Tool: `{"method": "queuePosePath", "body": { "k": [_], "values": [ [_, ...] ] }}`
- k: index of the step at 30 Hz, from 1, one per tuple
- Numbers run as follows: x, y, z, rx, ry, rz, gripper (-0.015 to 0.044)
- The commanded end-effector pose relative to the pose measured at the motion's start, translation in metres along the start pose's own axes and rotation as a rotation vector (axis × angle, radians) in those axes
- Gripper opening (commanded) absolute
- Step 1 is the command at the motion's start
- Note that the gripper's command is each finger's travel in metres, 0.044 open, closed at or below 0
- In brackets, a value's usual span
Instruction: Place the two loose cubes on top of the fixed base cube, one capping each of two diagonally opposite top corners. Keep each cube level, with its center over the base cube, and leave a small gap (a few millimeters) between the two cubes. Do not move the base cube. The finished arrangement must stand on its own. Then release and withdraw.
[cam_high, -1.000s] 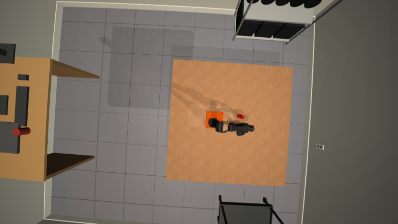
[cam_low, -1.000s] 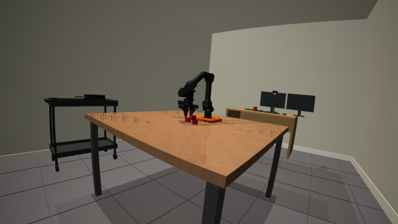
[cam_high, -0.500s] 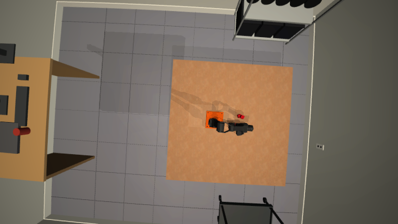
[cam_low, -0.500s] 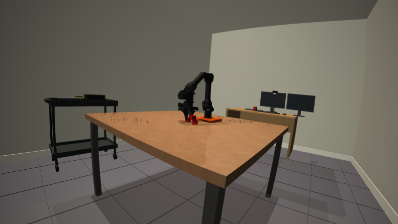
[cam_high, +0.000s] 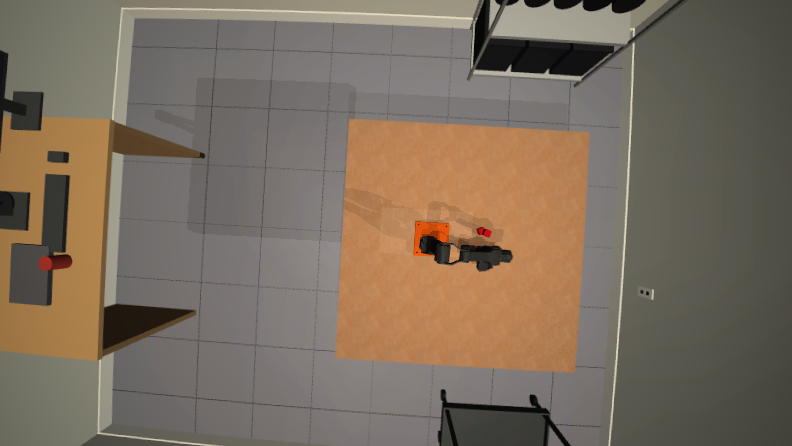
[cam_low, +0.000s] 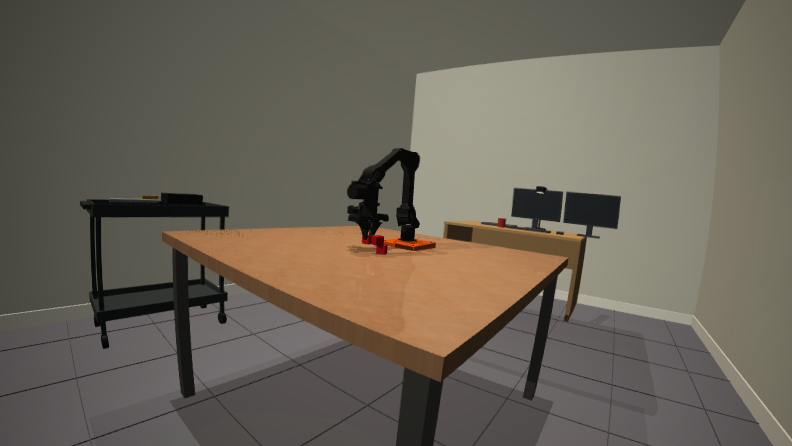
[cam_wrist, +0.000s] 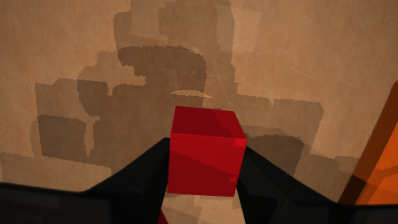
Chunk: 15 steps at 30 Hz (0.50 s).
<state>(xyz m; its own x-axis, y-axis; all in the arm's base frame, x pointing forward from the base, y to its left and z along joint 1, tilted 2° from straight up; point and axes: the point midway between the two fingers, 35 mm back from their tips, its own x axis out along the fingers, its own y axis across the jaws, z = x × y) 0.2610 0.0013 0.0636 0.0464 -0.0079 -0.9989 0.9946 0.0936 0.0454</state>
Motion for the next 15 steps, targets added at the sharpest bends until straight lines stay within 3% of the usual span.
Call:
{"method": "queuePosePath", "body": {
  "k": [1,15],
  "values": [
    [-0.015,0.003,0.000,0.003,0.002,0.012,0.0105],
    [-0.059,0.002,0.000,0.003,0.002,0.012,0.0105]
  ]
}}
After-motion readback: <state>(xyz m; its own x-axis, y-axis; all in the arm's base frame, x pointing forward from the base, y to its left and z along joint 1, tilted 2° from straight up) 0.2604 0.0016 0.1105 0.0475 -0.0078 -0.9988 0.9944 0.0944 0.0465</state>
